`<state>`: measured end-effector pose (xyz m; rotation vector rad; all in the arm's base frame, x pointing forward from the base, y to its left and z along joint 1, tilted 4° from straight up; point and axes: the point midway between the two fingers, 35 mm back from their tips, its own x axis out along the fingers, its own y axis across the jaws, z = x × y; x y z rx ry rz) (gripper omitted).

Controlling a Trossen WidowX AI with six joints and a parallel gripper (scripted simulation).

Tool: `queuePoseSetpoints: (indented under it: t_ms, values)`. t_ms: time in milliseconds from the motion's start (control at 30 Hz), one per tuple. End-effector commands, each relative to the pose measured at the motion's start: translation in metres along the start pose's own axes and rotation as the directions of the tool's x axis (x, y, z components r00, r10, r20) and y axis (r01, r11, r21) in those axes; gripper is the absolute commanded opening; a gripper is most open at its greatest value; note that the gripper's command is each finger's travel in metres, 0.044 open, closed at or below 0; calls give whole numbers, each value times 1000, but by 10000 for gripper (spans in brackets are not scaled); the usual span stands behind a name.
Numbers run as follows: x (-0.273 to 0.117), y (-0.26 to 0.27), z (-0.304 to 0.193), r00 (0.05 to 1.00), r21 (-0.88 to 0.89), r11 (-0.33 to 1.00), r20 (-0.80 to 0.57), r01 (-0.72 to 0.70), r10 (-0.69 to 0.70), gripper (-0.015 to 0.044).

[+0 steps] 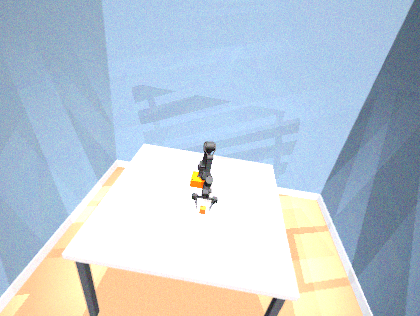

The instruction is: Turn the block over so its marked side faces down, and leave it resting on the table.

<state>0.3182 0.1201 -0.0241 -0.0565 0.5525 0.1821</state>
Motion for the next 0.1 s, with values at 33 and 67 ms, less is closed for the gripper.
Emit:
queuePoseSetpoints:
  t_ms: [33, 67]
  values:
    - [0, -1, 0, 1000, -3, 1000, 2, 5, -5, 440]
    - [0, -1, 0, 1000, -3, 1000, 2, 5, -5, 440]
